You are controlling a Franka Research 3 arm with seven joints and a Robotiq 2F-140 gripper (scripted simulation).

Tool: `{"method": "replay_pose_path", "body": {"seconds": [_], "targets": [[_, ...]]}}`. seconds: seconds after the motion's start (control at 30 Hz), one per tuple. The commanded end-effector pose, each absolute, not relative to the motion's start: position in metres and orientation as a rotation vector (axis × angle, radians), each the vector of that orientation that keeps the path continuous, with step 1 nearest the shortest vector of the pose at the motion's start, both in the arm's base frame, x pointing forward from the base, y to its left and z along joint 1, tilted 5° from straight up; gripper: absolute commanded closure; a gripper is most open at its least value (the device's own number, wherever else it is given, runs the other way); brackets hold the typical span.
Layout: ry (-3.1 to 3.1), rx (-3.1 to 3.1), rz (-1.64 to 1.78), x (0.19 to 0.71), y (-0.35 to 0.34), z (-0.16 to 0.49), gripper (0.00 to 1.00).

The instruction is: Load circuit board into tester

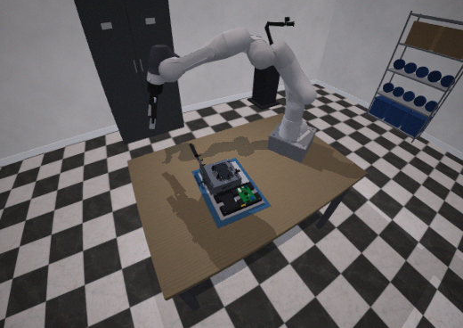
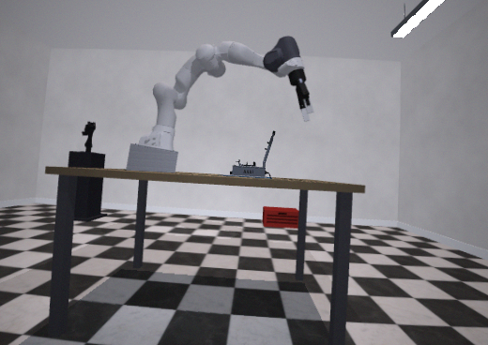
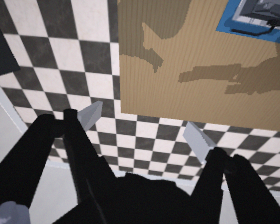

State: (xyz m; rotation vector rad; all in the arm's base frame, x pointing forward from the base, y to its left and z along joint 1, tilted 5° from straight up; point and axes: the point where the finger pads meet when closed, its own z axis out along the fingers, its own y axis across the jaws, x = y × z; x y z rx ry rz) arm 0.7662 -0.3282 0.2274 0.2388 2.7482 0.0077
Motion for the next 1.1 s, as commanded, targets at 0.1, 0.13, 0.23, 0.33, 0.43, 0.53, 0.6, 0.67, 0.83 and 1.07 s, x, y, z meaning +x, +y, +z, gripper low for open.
{"method": "replay_pose_path", "body": {"seconds": [0.1, 0.13, 0.23, 0.33, 0.43, 0.53, 0.6, 0.67, 0.83, 1.07], "targets": [[2.748, 0.239, 0.008, 0.766, -0.328, 0.228, 0.0], [2.748, 0.239, 0.008, 0.766, -0.328, 0.228, 0.0], [2.748, 0.239, 0.008, 0.766, -0.328, 0.228, 0.0], [2.748, 0.239, 0.008, 0.766, -0.328, 0.228, 0.0], [2.748, 0.239, 0.008, 0.766, -0.328, 0.228, 0.0], [2.748, 0.239, 0.008, 0.766, -0.328, 0.228, 0.0], [2.749, 0.235, 0.007, 0.766, -0.328, 0.228, 0.0], [2.753, 0.209, 0.006, 0.766, -0.325, 0.229, 0.0], [2.785, -0.053, -0.009, 0.761, -0.293, 0.245, 0.0], [2.794, -0.262, -0.02, 0.756, -0.268, 0.257, 0.0]]}}
